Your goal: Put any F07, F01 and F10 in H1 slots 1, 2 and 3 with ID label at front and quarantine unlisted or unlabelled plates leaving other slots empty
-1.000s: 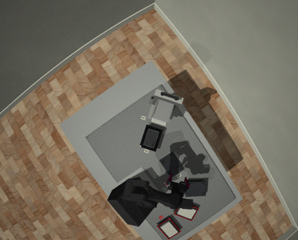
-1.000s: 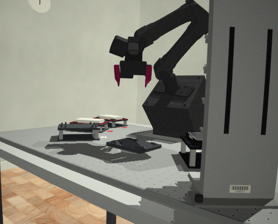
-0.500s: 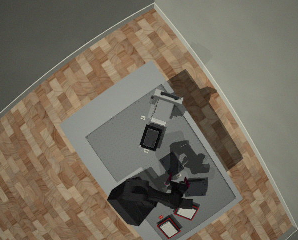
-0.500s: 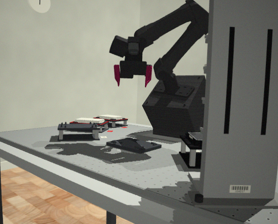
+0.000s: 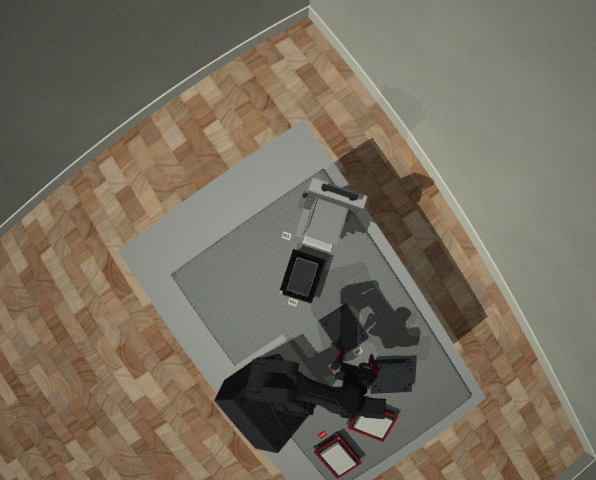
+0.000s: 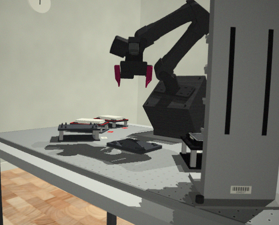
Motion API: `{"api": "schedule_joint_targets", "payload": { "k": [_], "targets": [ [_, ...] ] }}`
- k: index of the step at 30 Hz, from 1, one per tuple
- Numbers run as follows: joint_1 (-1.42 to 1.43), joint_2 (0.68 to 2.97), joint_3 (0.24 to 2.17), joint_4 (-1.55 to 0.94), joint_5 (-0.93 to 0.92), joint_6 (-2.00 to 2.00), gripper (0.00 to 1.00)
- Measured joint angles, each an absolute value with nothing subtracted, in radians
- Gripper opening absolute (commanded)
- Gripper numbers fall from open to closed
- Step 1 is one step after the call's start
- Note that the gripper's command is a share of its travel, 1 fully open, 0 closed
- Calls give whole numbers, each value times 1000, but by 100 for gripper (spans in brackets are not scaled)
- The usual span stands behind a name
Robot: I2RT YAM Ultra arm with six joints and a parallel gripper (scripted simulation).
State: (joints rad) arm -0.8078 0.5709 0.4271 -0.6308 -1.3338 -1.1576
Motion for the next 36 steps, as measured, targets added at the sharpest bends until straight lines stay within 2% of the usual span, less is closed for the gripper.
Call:
{"api": "schedule_joint_targets", "payload": {
  "k": [7, 14, 36],
  "targets": [
    [-778, 461, 457, -672, -1315, -1099, 100],
    [-645, 344, 432, -605, -1232, -928, 100],
    [12, 210, 395, -422, -641, -562, 100]
  ]
}}
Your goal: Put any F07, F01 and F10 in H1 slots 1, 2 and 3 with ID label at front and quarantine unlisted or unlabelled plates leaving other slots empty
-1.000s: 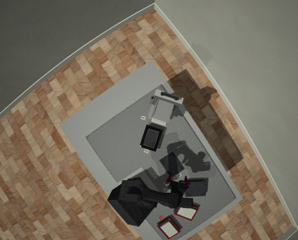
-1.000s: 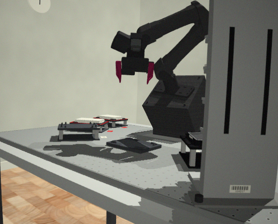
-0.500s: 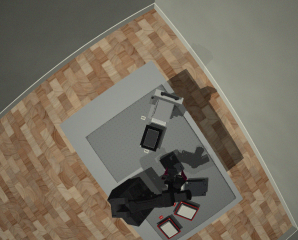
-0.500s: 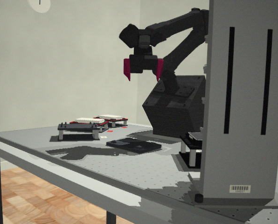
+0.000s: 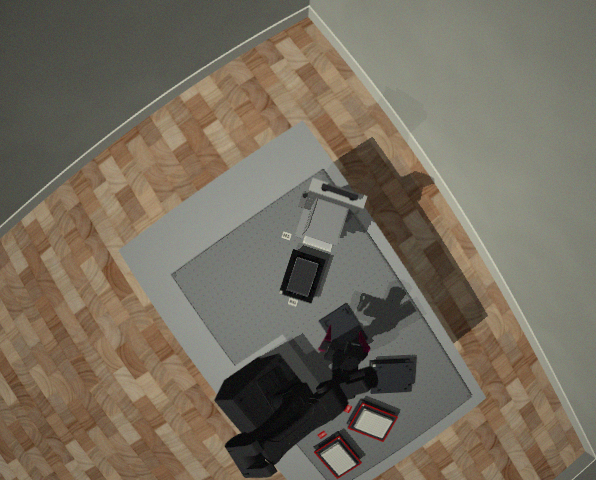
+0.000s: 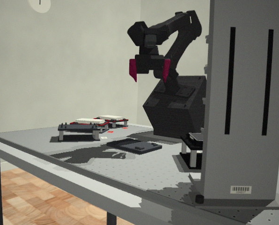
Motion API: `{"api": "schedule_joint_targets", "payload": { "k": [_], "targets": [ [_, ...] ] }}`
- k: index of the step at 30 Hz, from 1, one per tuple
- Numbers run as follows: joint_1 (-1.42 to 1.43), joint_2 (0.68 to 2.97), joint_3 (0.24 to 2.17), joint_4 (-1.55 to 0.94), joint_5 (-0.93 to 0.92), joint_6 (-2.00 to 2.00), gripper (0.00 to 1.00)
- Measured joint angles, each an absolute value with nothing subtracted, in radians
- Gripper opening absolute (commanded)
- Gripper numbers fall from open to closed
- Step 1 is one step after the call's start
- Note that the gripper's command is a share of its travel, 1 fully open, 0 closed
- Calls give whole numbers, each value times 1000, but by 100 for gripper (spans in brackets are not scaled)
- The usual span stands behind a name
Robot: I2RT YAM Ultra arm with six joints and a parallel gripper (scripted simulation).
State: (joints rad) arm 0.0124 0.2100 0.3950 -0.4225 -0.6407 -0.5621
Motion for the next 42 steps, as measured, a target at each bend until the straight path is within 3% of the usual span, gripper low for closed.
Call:
{"api": "schedule_joint_targets", "payload": {
  "k": [27, 42],
  "targets": [
    [822, 292, 376, -269, 154, -379, 100],
    [1269, 538, 368, -72, 595, -288, 100]
  ]
}}
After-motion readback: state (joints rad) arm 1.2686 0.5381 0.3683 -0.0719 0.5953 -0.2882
